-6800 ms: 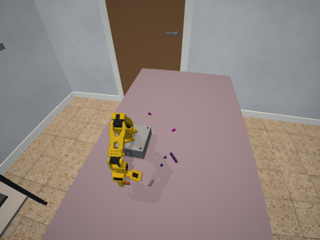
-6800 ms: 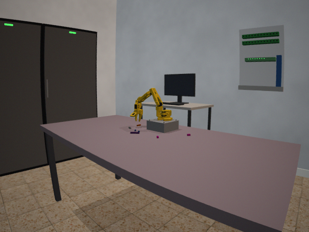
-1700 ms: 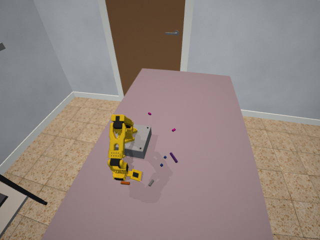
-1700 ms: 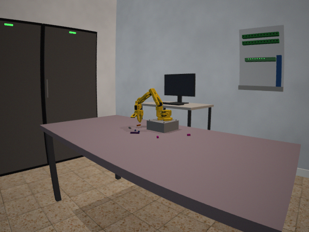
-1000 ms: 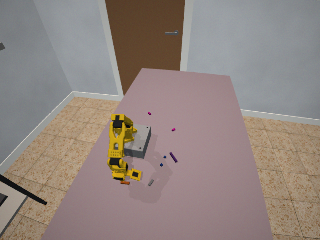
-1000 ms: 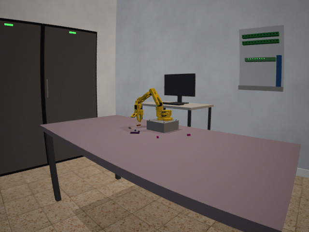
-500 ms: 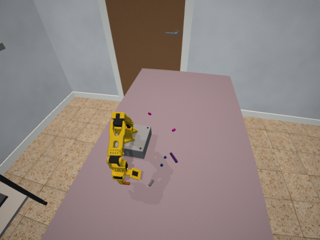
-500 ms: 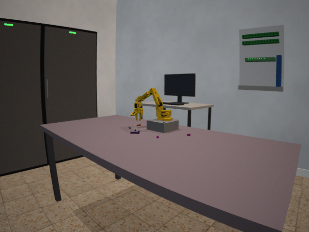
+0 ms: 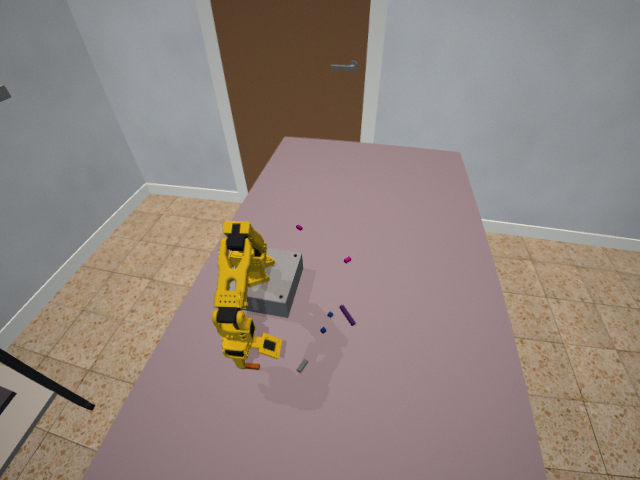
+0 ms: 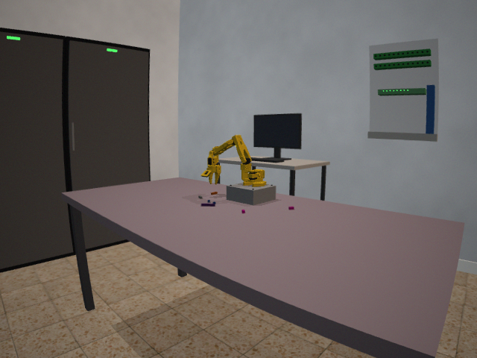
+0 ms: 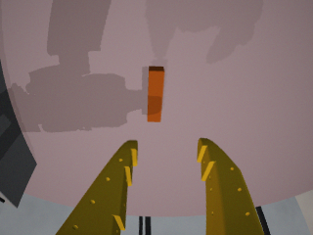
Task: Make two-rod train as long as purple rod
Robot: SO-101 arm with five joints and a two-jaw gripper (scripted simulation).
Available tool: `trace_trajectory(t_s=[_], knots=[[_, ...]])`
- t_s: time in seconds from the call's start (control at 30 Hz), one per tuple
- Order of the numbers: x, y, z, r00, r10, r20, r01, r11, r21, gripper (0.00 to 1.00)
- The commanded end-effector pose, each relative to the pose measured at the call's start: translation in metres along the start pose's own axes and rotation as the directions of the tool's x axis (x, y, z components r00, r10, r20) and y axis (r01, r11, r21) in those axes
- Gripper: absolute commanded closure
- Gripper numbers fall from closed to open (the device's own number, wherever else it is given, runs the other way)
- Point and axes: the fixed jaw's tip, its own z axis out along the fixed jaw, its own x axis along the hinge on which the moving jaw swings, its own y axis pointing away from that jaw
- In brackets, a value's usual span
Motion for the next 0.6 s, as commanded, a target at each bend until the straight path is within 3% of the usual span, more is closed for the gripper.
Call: trace_trajectory(t_s=[0.0,0.57], knots=[[0.0015,0.0017,-0.003,1.0,0.0,0.001,0.0,1.0,0.0,0.81],[0.0015,0.0012,0.0008,1.0,0.0,0.001,0.0,1.0,0.0,0.81]])
